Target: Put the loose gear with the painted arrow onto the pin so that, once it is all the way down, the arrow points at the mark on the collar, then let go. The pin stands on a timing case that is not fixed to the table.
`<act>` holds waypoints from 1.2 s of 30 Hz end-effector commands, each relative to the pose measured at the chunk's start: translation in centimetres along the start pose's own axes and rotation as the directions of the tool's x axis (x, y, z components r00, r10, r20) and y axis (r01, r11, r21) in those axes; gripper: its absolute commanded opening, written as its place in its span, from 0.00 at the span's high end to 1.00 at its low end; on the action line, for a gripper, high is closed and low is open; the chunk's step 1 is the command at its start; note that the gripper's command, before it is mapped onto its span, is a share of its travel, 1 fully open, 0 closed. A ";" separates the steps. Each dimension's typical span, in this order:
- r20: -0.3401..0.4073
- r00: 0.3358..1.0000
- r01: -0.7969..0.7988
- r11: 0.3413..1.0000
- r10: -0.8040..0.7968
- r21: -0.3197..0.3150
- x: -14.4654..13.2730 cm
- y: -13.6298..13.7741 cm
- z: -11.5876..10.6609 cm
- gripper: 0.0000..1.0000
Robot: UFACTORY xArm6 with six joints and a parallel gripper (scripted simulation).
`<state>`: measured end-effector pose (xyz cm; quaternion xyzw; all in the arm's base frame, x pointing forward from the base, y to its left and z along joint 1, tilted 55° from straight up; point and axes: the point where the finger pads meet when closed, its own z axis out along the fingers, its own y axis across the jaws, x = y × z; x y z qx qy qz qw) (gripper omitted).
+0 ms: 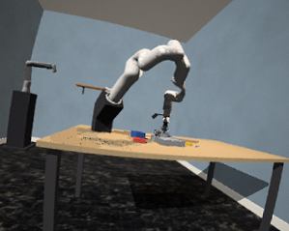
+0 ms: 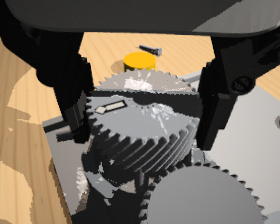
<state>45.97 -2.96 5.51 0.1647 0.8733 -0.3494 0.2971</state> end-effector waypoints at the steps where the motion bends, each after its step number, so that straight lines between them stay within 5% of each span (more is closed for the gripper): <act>1: 0.001 1.000 -0.001 1.000 0.001 -0.002 -0.1 0.1 0.0 1.00; 23: 0.001 1.000 -0.001 1.000 0.001 -0.002 -0.1 0.1 0.0 1.00; 24: 0.001 1.000 -0.001 1.000 0.001 -0.002 -0.1 0.1 0.0 0.00; 36: 0.001 1.000 -0.001 1.000 0.001 -0.002 -0.1 0.1 0.0 0.00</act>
